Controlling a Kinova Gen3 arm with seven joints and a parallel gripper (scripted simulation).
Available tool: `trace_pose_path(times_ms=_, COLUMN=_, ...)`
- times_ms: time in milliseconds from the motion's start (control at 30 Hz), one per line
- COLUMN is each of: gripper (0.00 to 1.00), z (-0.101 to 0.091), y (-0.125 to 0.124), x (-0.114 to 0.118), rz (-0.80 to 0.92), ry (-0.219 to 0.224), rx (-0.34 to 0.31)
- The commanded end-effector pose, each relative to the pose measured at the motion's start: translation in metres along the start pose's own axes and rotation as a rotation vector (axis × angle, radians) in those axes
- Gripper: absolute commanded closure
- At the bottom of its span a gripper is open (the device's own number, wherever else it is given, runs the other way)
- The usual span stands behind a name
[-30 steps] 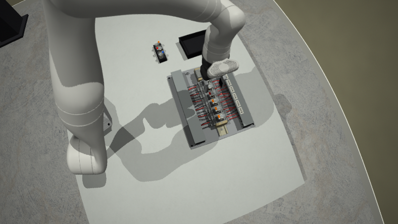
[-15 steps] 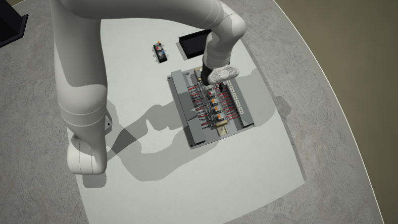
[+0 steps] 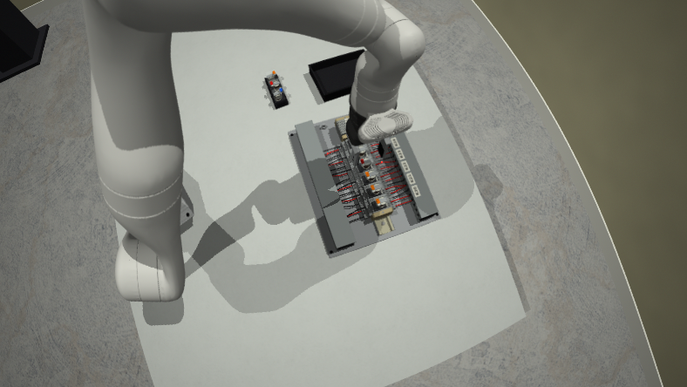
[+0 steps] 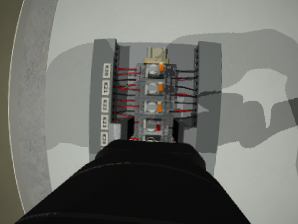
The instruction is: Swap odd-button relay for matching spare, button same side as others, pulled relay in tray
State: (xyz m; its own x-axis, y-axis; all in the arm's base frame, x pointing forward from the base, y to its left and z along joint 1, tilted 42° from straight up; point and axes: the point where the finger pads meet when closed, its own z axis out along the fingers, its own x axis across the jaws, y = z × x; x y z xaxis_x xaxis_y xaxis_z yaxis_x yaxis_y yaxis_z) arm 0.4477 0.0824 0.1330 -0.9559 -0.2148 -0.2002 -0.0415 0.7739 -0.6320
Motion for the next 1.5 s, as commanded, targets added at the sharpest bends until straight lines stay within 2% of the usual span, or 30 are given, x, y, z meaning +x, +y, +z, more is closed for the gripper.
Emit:
trace_pose_path(times_ms=0, gripper=0.0, z=-0.001, y=0.001, x=0.0, rz=0.0, ry=-0.001, rx=-0.001)
trace_pose_path(times_ms=1100, gripper=0.0, z=-0.008, y=0.006, x=-0.001, rz=-0.001, ry=-0.002, rx=-0.001)
trace_pose_path(times_ms=1467, gripper=0.0, z=0.025, y=0.007, x=-0.001, rz=-0.001, ry=-0.002, rx=-0.001)
